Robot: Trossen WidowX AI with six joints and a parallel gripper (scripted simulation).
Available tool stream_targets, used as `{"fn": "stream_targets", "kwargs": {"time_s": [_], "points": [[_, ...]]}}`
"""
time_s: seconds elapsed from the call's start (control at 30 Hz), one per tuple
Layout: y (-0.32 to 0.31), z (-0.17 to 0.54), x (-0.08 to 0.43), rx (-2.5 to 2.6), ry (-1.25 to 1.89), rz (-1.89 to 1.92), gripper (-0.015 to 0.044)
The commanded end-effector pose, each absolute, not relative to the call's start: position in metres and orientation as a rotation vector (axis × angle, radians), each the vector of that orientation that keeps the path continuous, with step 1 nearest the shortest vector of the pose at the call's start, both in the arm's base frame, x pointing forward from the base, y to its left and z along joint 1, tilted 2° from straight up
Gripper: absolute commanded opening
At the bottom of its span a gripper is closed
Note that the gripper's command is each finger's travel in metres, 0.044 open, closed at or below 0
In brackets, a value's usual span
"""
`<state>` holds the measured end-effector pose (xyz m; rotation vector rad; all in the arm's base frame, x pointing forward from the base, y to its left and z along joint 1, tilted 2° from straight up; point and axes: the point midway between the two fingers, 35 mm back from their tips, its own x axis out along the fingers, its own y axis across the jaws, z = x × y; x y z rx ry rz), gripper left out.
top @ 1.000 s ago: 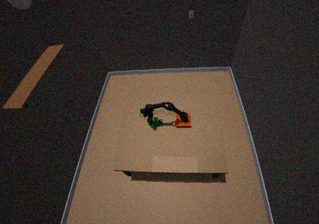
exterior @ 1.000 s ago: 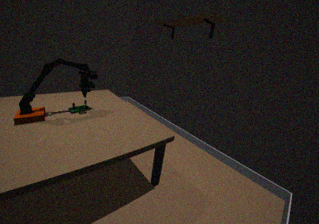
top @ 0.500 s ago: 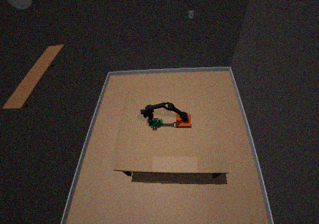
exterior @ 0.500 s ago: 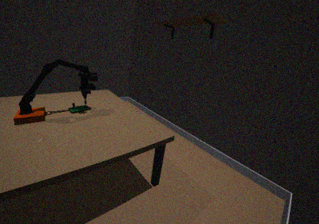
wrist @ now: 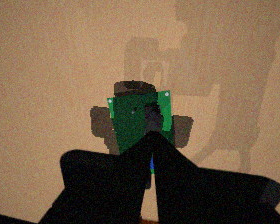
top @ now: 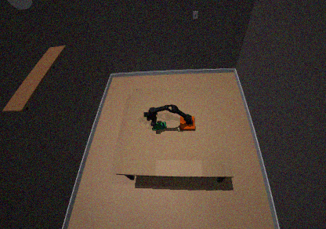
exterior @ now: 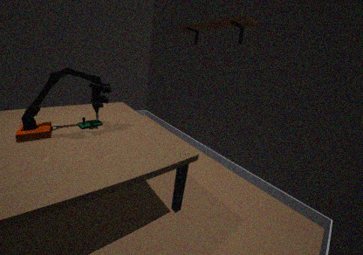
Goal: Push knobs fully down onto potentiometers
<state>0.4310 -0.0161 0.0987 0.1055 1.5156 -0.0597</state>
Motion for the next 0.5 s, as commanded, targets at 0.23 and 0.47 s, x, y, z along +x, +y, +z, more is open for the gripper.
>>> {"fn": "stream_targets", "kwargs": {"time_s": [0.23, 0.47], "points": [[-0.0153, 0.0958, 0.4317, 0.108, 1.513, -0.055, 0.0000], [-0.0152, 0.0939, 0.4318, 0.108, 1.513, -0.055, 0.0000]]}}
